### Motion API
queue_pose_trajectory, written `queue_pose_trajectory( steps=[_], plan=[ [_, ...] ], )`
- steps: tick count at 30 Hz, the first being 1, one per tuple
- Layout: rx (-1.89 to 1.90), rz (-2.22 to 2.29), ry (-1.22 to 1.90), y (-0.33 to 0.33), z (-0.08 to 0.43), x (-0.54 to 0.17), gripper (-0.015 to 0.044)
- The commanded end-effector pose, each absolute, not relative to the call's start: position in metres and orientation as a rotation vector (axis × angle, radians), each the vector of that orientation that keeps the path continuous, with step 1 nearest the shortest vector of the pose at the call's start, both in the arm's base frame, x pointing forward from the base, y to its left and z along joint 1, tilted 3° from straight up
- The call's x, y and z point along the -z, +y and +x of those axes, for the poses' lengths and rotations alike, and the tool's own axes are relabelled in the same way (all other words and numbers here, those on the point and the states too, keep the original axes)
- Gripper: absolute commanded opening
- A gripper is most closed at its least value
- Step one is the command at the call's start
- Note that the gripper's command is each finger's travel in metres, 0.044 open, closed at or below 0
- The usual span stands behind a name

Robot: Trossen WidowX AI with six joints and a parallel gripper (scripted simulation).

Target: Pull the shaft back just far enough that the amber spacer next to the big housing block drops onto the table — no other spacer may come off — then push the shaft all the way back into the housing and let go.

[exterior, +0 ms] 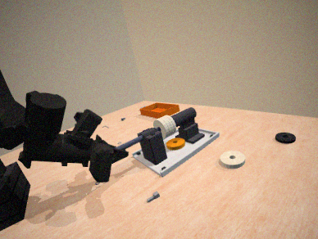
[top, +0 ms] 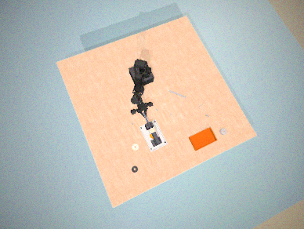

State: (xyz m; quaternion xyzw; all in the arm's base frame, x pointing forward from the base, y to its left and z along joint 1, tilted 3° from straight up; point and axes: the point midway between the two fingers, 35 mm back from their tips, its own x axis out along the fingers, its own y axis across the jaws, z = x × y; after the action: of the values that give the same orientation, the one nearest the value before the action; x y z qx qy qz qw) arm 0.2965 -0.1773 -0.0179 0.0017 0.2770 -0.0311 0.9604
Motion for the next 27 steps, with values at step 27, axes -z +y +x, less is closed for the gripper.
queue_pose_trajectory(
  steps=[27],
  plan=[
    [0.056, 0.003, 0.556, -0.1766, 0.3089, 0.0169, 0.0]
  ],
)
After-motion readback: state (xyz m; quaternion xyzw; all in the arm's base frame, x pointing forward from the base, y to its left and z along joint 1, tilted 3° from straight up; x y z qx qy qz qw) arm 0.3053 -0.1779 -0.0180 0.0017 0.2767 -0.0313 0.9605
